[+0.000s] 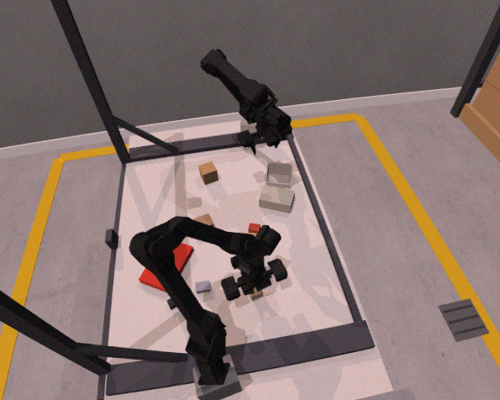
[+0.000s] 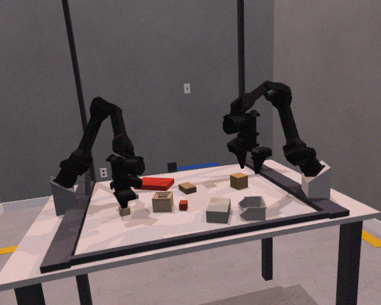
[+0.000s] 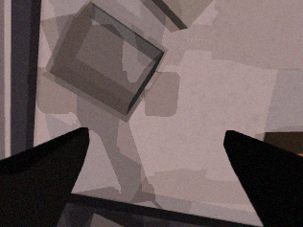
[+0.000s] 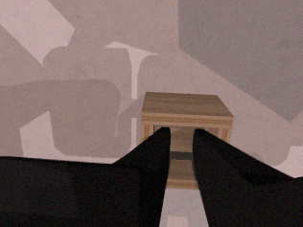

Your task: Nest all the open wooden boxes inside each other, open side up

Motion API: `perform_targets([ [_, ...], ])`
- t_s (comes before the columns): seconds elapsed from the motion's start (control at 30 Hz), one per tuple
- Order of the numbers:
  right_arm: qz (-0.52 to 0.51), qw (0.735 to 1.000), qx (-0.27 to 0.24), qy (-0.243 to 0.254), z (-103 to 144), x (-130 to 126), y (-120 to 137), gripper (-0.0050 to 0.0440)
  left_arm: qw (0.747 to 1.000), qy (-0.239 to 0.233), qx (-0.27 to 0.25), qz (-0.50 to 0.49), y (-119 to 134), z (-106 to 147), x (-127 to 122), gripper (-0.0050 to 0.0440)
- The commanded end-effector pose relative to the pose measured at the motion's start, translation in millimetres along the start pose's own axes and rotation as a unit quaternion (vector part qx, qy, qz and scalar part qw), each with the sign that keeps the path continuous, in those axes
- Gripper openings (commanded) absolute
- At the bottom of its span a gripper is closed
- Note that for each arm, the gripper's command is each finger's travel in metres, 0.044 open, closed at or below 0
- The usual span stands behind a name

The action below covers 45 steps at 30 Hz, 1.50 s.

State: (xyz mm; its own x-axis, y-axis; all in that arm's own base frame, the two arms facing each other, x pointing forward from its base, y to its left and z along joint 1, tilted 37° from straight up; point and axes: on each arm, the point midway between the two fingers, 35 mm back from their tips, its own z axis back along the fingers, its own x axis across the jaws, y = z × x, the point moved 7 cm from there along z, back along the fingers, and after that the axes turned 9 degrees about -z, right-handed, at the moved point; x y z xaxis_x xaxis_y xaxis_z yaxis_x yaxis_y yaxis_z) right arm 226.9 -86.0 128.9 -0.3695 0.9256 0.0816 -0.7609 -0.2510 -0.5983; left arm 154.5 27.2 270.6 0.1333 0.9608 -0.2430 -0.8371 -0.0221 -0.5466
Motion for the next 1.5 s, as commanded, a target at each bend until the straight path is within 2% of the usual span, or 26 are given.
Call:
perform_targets([
  [0.0,0.003,1.0,-0.004,0.004,1.7,-0.4,-2.2,0.0132,1.0,-0.003,-0.007,-0.005,-2.0,4.1,-1.0,0.04],
  [0.6,0.003,1.0,-0.003,0.004,2.7,-0.4,-2.0,0.0132,1.0,-0.003,-0.007,-0.005,-2.0,4.1,-1.0,0.04],
  [1.03,0.009,1.0,-0.008,0.01,64.6,-0.7,-4.7,0.0132,1.0,-0.003,-0.007,-0.005,-2.0,4.1,-1.0,0.04],
  [1.27,0.005,1.0,-0.004,0.009,60.1,-3.4,-8.0,0.0132,1.0,-0.003,-0.007,-0.005,-2.0,4.1,-1.0,0.04],
  [1.47,0.004,1.0,-0.001,0.008,65.0,-8.6,-27.8,0.0132,1.0,-0.003,-0.007,-0.005,-2.0,4.1,-1.0,0.04],
])
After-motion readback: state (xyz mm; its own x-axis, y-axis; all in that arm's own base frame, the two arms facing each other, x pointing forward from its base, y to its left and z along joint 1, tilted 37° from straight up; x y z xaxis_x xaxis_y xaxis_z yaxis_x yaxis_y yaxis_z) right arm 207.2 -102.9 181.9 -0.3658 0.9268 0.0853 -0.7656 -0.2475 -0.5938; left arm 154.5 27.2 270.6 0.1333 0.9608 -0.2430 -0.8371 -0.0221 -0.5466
